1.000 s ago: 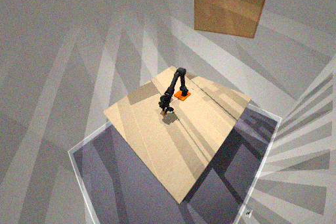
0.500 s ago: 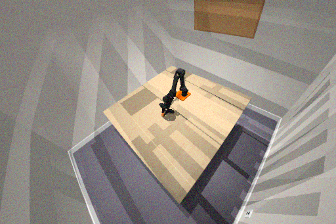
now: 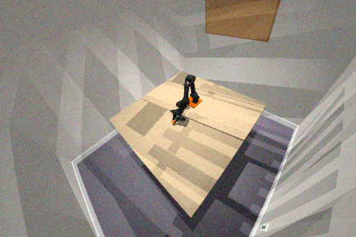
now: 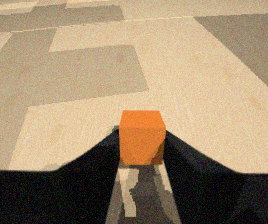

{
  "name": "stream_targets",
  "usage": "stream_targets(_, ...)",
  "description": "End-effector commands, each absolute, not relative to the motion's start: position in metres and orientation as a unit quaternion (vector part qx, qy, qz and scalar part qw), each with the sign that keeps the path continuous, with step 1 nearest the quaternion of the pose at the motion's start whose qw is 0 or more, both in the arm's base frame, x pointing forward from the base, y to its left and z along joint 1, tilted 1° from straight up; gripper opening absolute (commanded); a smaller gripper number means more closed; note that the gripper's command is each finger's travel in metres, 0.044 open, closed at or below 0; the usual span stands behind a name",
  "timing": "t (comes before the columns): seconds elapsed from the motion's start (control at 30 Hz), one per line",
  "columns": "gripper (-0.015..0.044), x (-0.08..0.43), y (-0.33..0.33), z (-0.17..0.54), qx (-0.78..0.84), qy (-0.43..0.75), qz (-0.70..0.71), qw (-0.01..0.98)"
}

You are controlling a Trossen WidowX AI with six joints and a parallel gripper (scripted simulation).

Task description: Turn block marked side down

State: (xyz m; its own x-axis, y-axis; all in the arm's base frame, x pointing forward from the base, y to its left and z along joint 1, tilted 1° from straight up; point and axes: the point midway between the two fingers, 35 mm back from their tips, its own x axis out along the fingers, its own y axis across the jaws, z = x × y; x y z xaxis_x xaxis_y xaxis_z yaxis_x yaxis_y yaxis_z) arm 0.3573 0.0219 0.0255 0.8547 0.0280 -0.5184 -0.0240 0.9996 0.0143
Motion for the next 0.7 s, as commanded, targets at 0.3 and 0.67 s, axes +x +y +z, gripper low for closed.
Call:
stream_targets(0.3, 0.0, 0.3508, 0.0207, 0.0235, 0.003, 0.245, 0.011, 0.97)
stream_targets(0.67, 0.0079, 0.3508, 0.0207, 0.0235, 0.003, 0.245, 0.011, 0.97)
